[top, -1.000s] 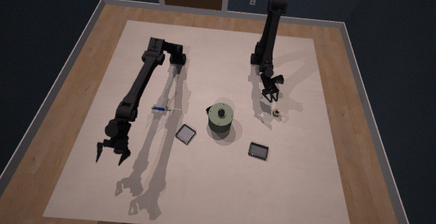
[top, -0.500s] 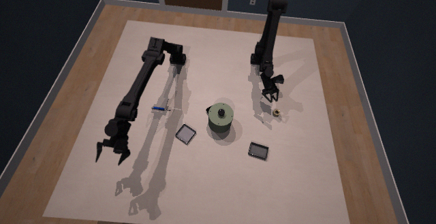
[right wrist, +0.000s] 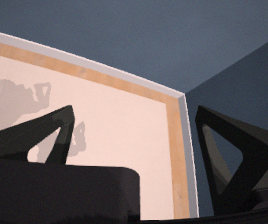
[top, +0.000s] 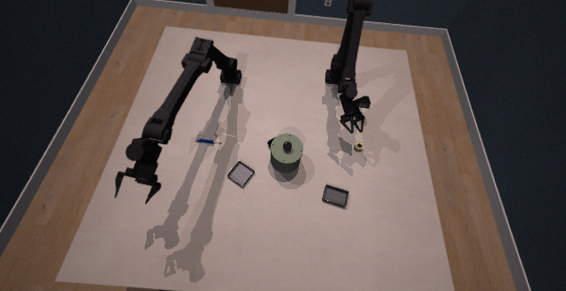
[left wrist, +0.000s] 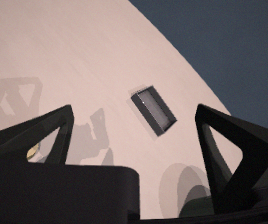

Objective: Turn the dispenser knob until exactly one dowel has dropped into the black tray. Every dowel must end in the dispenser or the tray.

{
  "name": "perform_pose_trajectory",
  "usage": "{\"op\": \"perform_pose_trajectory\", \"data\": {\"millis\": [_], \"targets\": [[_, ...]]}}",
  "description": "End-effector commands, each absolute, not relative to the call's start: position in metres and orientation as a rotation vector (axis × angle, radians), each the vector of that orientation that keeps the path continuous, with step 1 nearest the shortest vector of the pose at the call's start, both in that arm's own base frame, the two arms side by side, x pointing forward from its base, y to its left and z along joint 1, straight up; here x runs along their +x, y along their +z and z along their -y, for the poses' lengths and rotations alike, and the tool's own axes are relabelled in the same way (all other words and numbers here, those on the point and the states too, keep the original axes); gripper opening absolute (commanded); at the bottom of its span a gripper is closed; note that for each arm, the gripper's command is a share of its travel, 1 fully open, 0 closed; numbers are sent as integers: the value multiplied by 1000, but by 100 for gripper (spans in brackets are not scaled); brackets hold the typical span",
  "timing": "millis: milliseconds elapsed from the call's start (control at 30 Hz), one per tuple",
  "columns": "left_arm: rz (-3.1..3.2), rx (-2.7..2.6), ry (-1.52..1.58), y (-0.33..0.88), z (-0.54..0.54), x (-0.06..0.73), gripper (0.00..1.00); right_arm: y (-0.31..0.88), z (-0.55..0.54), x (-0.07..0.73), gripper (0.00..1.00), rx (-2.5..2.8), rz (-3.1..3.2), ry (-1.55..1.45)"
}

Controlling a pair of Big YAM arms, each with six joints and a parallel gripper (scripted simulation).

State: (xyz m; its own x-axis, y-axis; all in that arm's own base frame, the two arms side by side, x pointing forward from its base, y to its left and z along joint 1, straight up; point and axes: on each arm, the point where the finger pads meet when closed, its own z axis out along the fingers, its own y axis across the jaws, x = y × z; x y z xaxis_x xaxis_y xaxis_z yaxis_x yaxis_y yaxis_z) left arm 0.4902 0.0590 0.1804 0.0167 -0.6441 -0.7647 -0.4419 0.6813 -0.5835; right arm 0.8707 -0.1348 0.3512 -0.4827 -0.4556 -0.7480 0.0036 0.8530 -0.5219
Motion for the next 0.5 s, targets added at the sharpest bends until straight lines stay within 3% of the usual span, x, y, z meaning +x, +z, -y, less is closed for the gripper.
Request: {"op": "perform_pose_trajectory", "data": {"millis": [0, 467], "targets": [[-1630, -834, -173, 205, -56, 513, 100, 421, 145, 849, 100, -244, -1906, -549], [-1634, -538, -115, 313, -42, 539, 100, 503, 170, 757, 100, -89, -1764, -361]]}}
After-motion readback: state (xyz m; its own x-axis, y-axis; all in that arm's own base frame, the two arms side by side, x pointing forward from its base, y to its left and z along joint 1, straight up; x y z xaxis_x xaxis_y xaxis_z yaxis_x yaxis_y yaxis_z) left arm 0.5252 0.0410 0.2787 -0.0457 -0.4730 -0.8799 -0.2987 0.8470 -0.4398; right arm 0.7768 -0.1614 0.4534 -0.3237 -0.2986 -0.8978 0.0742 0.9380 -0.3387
